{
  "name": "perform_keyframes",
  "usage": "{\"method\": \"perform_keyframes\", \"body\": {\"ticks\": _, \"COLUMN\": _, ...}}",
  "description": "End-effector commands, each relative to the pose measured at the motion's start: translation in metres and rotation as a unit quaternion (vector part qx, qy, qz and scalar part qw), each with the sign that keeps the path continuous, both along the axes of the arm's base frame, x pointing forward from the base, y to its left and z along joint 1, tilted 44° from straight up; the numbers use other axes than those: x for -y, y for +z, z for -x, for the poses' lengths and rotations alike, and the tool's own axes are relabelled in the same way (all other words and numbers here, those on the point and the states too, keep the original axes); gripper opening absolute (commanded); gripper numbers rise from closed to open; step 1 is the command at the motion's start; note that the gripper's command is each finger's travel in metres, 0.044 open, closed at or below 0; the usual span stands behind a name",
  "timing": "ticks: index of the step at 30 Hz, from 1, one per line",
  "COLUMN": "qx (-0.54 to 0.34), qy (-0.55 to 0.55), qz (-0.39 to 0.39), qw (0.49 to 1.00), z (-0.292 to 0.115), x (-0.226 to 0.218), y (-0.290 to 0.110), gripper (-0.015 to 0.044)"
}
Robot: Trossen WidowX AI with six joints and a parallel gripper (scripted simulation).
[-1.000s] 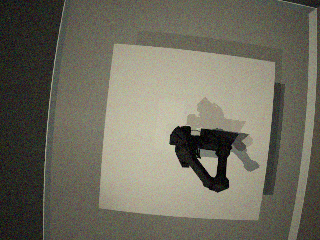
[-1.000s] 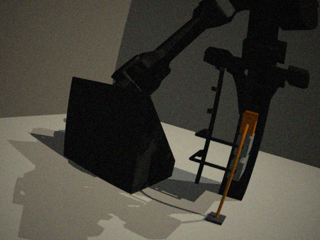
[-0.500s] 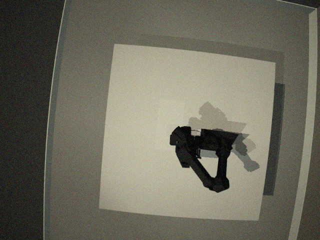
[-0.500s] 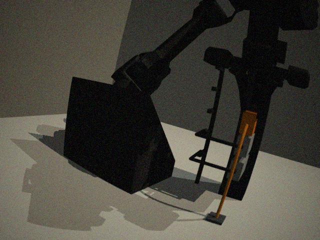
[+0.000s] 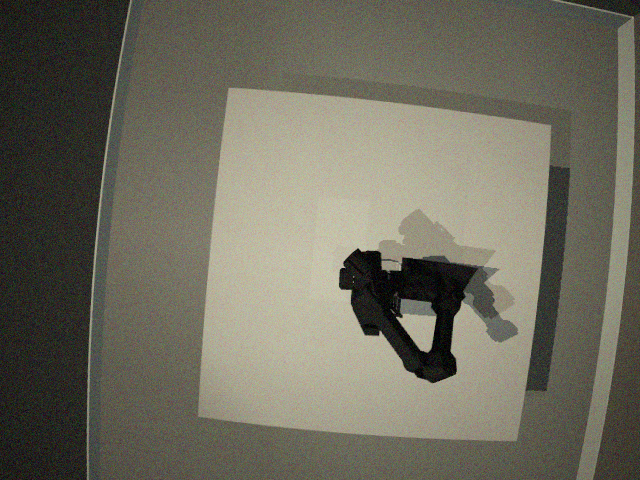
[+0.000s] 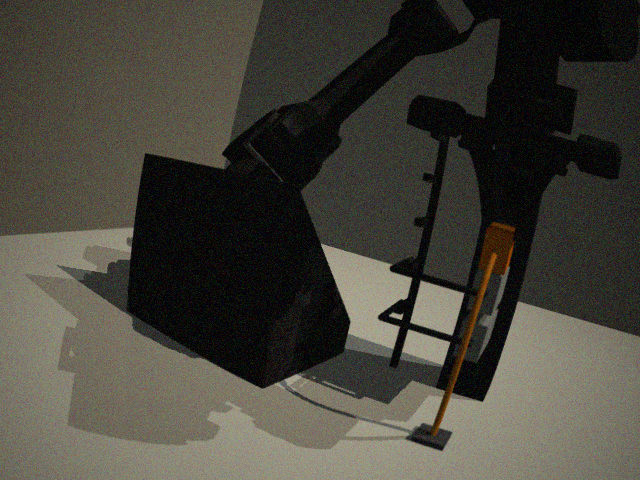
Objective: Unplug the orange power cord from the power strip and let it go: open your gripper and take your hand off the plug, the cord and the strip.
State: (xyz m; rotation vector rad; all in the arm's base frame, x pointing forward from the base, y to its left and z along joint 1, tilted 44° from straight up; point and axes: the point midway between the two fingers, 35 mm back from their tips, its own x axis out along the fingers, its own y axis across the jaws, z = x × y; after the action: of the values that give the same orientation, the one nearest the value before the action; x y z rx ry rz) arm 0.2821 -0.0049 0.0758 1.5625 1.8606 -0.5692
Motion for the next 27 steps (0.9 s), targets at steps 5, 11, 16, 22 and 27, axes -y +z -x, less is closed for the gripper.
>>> {"method": "perform_keyframes", "body": {"ticks": 5, "qx": 0.003, "qy": -0.008, "qz": 0.021, "qw": 1.000, "z": -0.007, "x": 0.026, "y": -0.018, "gripper": 0.0000}}
{"method": "perform_keyframes", "body": {"ticks": 11, "qx": 0.002, "qy": -0.008, "qz": 0.022, "qw": 1.000, "z": -0.008, "x": 0.034, "y": -0.023, "gripper": 0.0000}}
{"method": "perform_keyframes", "body": {"ticks": 16, "qx": 0.002, "qy": -0.008, "qz": 0.022, "qw": 1.000, "z": -0.009, "x": 0.041, "y": -0.028, "gripper": 0.0000}}
{"method": "perform_keyframes", "body": {"ticks": 22, "qx": 0.002, "qy": -0.008, "qz": 0.021, "qw": 1.000, "z": -0.009, "x": 0.040, "y": -0.029, "gripper": 0.0053}}
{"method": "perform_keyframes", "body": {"ticks": 27, "qx": 0.002, "qy": -0.007, "qz": 0.019, "qw": 1.000, "z": -0.009, "x": 0.031, "y": -0.025, "gripper": 0.0184}}
